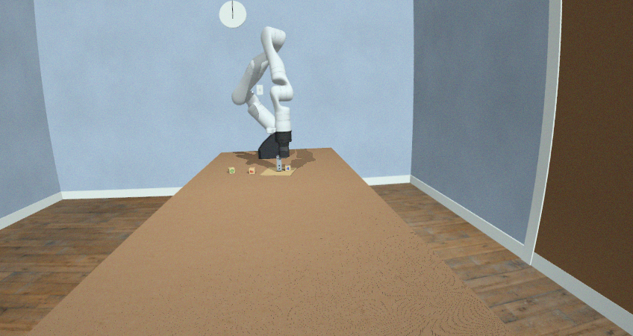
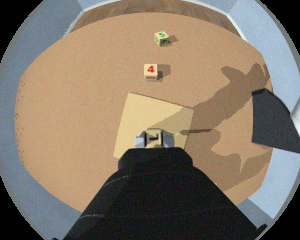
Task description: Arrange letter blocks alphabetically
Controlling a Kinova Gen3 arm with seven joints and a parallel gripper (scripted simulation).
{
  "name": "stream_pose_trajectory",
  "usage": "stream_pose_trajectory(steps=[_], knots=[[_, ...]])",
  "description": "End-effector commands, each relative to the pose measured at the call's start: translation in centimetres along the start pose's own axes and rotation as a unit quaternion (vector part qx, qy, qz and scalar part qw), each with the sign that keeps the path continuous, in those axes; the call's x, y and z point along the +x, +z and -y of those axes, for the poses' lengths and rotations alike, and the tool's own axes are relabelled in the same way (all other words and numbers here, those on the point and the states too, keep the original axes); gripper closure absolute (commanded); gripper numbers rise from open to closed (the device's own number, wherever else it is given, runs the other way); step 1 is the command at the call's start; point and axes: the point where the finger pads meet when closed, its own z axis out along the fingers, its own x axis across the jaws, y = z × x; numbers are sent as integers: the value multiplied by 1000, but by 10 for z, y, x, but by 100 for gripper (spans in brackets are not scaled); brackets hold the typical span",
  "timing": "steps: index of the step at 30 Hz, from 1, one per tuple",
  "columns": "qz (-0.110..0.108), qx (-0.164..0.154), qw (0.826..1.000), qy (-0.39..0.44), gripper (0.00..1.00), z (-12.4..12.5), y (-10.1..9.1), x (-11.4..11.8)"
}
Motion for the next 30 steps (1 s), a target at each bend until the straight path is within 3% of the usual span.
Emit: stream_pose_trajectory(steps=[1, 30], knots=[[3, -1, 1000, -8, 51, -3, -1, -2], [2, -1, 1000, -8, 51, -3, 2, -2]])
